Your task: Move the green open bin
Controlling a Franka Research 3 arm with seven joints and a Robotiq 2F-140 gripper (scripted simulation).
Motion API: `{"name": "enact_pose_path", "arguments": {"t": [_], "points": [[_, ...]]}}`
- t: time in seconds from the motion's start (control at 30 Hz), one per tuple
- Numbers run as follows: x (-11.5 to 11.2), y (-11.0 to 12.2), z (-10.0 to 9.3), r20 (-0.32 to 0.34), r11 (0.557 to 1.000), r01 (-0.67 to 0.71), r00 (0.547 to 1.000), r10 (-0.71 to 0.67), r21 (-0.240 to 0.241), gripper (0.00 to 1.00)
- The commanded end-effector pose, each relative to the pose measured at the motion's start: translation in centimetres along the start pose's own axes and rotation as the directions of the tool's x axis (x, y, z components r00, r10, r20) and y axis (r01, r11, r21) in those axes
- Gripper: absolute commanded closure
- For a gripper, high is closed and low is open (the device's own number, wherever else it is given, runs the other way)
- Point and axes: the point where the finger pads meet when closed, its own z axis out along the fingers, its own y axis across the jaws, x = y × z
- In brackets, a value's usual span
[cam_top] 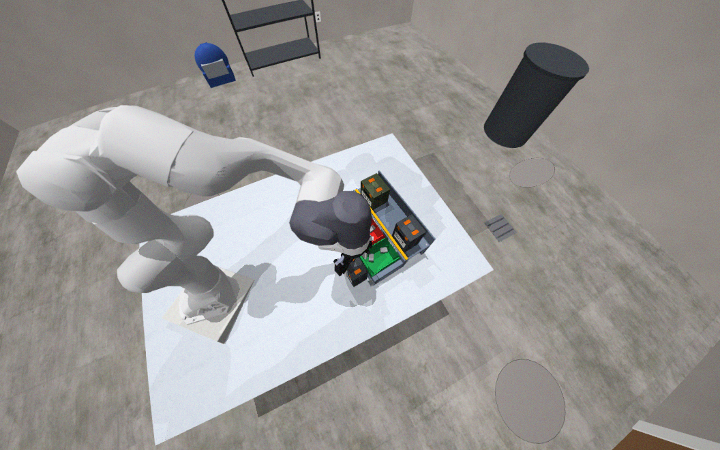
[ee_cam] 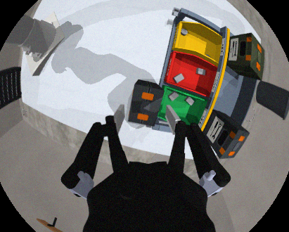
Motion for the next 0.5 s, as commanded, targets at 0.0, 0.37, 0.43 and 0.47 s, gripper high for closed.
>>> {"name": "enact_pose_path", "arguments": {"t": [0.0,0.37,0.43,0.47], "points": [[0.04,0.00,0.00,-0.001,1.000,0.020,1.000,-0.020,-0.001,0.43],[0.22,0.00,0.06,-0.006,0.995,0.099,0.995,-0.099,-0.006,0.43],[0.22,0.00,0.06,-0.006,0.995,0.099,0.995,-0.099,-0.006,0.43],[0.22,0.00,0.06,-0.006,0.995,0.099,0.995,-0.099,-0.006,0.43]]}}
